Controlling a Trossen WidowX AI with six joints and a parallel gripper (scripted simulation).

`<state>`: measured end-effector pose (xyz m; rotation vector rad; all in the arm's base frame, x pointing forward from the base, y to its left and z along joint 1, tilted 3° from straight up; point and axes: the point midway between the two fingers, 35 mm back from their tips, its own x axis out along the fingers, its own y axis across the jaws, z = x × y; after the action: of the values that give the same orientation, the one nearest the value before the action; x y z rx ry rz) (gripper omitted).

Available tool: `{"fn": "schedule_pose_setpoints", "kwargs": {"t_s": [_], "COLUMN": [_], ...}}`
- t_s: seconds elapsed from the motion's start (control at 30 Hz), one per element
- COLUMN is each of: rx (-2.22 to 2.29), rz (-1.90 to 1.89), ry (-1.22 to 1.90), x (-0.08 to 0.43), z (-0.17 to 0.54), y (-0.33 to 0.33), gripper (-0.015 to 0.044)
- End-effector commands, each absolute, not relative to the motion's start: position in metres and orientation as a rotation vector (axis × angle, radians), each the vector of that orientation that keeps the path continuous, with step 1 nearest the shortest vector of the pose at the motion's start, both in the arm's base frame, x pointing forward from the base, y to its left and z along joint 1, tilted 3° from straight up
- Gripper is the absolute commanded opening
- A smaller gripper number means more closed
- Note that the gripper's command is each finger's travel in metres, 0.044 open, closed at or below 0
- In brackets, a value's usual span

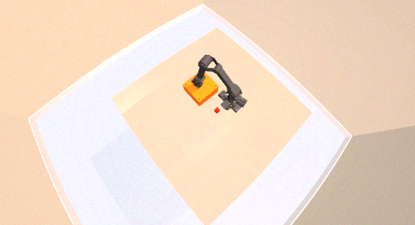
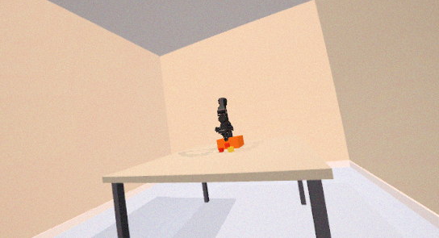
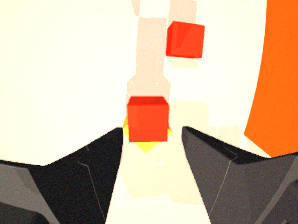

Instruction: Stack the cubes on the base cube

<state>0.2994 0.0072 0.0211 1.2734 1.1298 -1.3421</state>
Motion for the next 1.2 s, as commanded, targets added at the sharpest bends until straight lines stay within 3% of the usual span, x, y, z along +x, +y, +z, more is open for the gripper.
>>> {"fn": "schedule_pose_setpoints", "kwargs": {"t_s": [0.0,0.1,0.63,1.17], "rx": [1.279,1.218,0.6,-0.039], "rz": [-1.339,-1.286,-0.664,-0.015], "ry": [1.125,1.17,1.484,1.593], "x": [0.302,0.299,0.288,0.276], "z": [0.024,0.023,0.034,0.045], "y": [0.007,0.005,-0.014,-0.031], "gripper": [0.0205,0.0265,0.0265,0.0265]}}
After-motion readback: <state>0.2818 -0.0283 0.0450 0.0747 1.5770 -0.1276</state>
